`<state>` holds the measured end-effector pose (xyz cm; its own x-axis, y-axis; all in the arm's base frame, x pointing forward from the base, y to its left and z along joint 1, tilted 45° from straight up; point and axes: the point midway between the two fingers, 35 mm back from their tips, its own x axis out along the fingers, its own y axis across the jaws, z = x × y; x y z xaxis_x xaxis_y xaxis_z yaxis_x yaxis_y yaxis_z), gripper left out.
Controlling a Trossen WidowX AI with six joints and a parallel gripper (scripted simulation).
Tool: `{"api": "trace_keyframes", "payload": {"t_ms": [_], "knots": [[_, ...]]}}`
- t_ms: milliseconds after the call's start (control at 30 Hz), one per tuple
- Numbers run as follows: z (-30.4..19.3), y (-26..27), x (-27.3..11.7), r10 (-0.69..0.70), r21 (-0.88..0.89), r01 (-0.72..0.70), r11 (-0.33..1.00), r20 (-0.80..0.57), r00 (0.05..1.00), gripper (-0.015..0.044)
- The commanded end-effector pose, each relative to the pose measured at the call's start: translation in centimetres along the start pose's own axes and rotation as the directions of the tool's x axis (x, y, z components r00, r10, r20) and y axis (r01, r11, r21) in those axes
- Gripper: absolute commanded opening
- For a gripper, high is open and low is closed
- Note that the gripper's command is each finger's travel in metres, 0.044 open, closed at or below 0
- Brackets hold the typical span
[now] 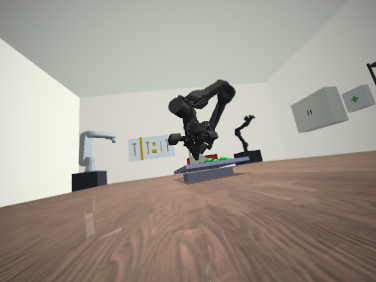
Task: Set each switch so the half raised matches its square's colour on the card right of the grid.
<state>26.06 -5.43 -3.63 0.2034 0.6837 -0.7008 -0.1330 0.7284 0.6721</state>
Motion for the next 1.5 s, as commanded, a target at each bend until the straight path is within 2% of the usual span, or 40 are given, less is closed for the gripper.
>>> {"api": "trace_keyframes", "payload": {"t_ms": [0,1467], "knots": [[-0.17,0.01,0.74,0.008,0.009,-0.008,1.0,-0.003,1.0,0.0],[-0.19,0.02,1.33,0.009,0.009,-0.009,1.0,-0.002,1.0,0.0]]}}
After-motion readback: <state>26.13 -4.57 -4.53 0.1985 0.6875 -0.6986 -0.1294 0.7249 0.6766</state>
